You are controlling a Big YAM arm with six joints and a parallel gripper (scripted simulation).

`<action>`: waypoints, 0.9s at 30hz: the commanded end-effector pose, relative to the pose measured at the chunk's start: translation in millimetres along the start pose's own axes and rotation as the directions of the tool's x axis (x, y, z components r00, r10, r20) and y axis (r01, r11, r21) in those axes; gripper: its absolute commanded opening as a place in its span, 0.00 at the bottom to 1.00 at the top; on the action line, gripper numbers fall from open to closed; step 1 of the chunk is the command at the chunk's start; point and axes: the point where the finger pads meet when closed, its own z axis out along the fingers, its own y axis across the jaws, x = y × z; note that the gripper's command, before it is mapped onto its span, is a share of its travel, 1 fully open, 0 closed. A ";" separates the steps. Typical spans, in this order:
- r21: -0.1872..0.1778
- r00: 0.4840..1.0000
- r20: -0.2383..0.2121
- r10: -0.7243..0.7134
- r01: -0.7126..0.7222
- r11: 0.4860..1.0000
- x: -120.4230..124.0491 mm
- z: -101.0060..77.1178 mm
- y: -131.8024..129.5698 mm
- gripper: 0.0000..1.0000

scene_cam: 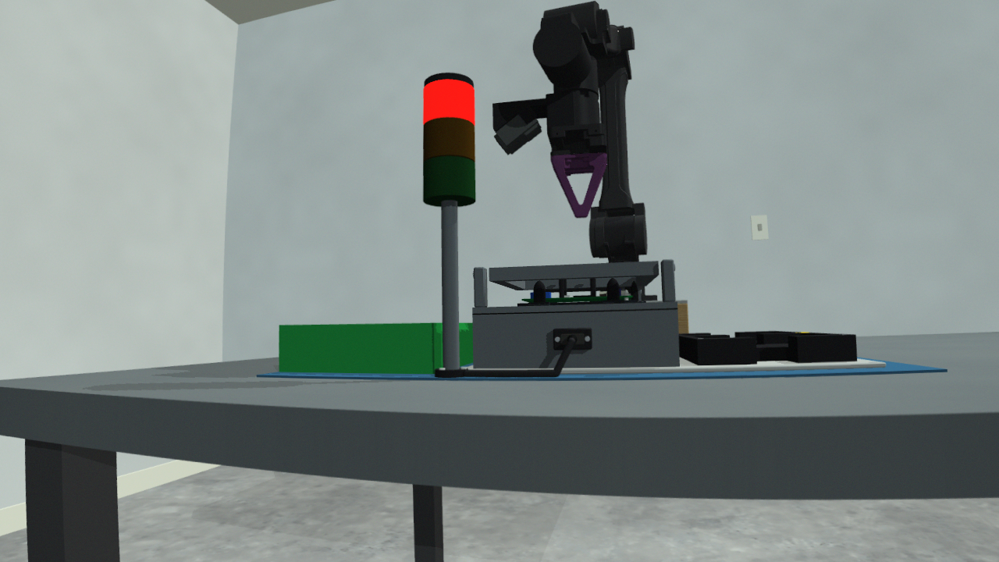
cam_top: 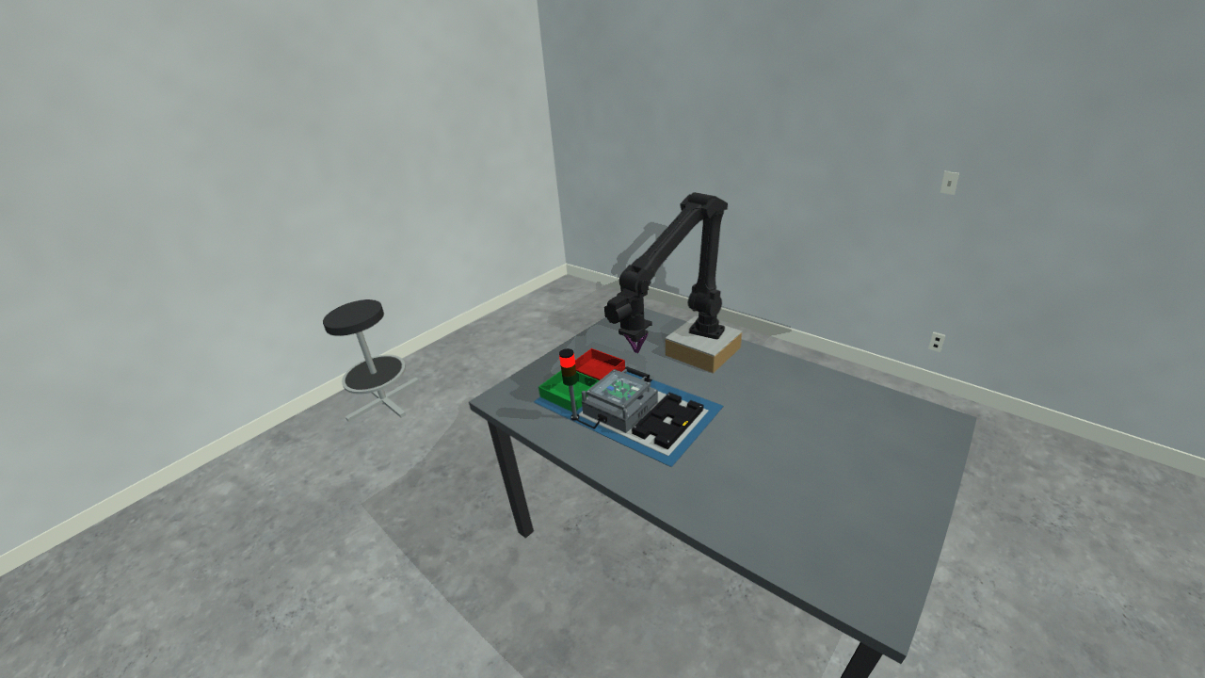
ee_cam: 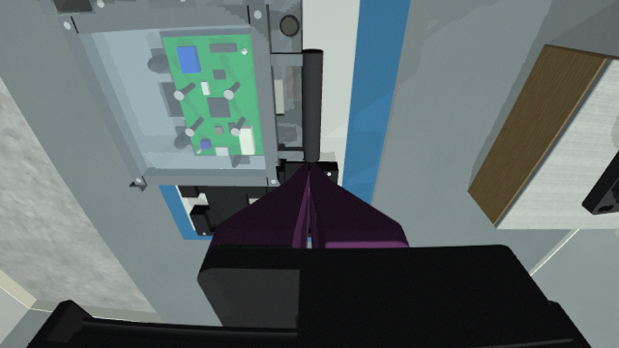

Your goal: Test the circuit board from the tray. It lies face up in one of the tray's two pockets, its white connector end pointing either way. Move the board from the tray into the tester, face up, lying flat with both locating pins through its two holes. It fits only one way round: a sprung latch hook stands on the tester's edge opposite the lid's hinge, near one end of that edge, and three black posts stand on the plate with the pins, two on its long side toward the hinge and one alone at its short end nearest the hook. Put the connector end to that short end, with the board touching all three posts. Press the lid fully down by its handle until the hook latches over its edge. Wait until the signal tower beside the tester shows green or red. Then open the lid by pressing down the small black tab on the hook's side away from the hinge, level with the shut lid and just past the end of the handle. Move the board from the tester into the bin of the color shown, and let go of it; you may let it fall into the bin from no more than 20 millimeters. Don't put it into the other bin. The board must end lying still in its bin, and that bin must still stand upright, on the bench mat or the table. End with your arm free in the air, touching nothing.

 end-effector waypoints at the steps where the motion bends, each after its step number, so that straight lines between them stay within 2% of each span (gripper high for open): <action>1: -0.058 1.000 0.010 -0.010 0.011 0.998 -2.5 -26.6 21.6 0.00; 5: -0.075 1.000 0.013 -0.010 0.011 0.997 -2.5 -37.1 21.3 0.00; 8: -0.073 1.000 0.012 -0.010 0.011 0.997 -2.4 -37.5 20.4 0.00; 9: -0.053 1.000 0.009 -0.010 0.011 0.999 -1.2 -31.1 12.8 0.00; 11: -0.076 1.000 0.013 -0.010 0.011 0.997 -2.5 -42.1 21.0 0.00; 16: -0.076 1.000 0.013 -0.010 0.011 0.997 -2.5 -48.0 20.6 0.00; 19: -0.054 1.000 0.009 -0.010 0.011 0.998 -1.7 -41.7 15.1 0.00; 23: -0.063 1.000 0.011 -0.010 0.011 0.998 -2.4 -44.3 19.9 0.00; 27: -0.055 1.000 0.009 -0.010 0.011 0.998 -1.8 -40.6 16.9 0.00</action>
